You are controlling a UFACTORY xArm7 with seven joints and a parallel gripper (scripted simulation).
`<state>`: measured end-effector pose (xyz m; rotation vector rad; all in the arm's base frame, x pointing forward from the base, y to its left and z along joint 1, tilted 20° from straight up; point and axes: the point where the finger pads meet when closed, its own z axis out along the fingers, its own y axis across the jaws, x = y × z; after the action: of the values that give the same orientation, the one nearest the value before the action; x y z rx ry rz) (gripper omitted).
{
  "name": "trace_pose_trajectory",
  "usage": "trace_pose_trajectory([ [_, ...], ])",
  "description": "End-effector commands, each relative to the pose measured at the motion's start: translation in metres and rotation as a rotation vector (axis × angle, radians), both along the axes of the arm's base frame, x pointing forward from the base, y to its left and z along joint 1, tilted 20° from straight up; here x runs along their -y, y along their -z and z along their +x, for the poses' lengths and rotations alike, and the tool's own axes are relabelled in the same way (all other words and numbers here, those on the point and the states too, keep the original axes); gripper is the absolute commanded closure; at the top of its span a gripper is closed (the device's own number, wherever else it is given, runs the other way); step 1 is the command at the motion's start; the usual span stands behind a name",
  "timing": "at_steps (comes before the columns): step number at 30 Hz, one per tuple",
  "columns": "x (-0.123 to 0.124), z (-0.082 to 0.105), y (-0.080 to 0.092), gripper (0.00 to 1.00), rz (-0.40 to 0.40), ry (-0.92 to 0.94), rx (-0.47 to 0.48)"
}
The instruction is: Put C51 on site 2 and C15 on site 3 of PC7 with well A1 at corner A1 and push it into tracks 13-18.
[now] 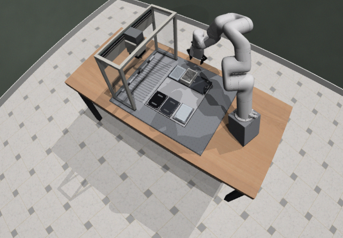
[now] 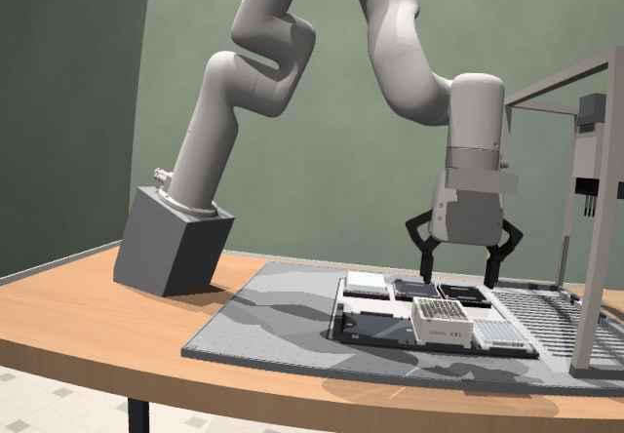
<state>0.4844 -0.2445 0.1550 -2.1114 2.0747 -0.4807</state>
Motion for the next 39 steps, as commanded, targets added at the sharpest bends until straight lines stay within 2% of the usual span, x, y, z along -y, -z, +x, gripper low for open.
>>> trace_pose_trajectory([
  [1, 0.001, 0.001, -0.002, 0.00, -0.003, 0.001, 0.004],
  [6, 0.001, 0.001, -0.002, 0.00, -0.003, 0.001, 0.004],
  [39, 0.007, 0.017, 0.043, 0.00, -0.002, 0.001, 0.004],
])
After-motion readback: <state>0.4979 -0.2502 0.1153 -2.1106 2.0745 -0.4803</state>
